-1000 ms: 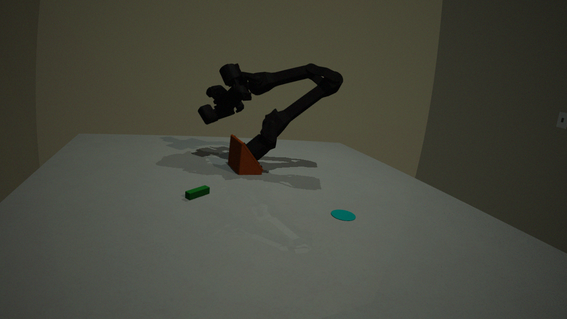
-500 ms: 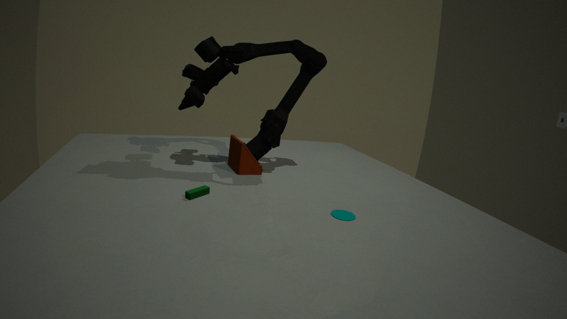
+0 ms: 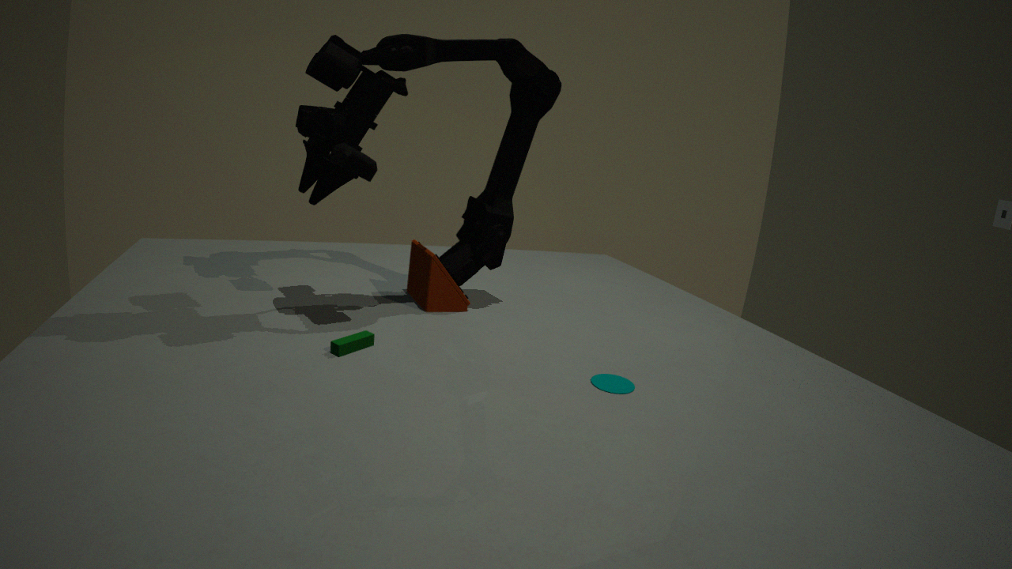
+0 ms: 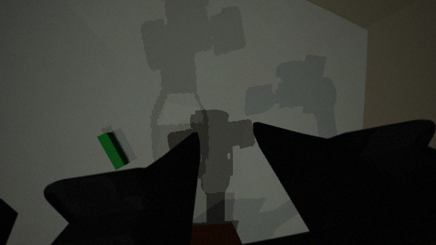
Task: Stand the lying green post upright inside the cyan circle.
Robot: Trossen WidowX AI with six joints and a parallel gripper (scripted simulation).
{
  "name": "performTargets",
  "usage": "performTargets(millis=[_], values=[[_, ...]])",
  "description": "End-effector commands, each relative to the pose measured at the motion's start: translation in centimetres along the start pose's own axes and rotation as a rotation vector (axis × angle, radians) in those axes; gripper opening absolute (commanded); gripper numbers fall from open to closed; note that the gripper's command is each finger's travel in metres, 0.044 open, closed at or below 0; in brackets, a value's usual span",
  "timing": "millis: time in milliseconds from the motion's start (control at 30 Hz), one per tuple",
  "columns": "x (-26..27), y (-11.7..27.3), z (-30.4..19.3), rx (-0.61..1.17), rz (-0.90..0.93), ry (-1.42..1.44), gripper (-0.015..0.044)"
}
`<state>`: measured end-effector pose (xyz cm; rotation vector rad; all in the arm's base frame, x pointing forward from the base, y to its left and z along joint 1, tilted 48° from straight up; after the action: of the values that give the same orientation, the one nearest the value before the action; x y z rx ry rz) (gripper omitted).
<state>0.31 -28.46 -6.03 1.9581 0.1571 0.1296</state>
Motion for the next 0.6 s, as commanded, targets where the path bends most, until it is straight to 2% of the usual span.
performTargets(millis=[0,367,567], values=[[4.7,-0.2,1.1,0.086,0.083,0.092,0.0233],[16.6,-1.2,1.0,0.352,0.249,0.253,0.0233],[17.3,-1.3,0.8,0.370,0.257,0.259,0.0233]])
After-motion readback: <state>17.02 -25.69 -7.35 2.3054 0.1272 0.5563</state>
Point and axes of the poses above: the point midway between the two fingers, 35 mm back from their tips, its own y axis back along the fingers, its own x axis across the jaws, z = x × y, the point moved 1 cm from there along y, back along the fingers, and after that the axes turned 4 degrees about -y, right-handed, at the moved point
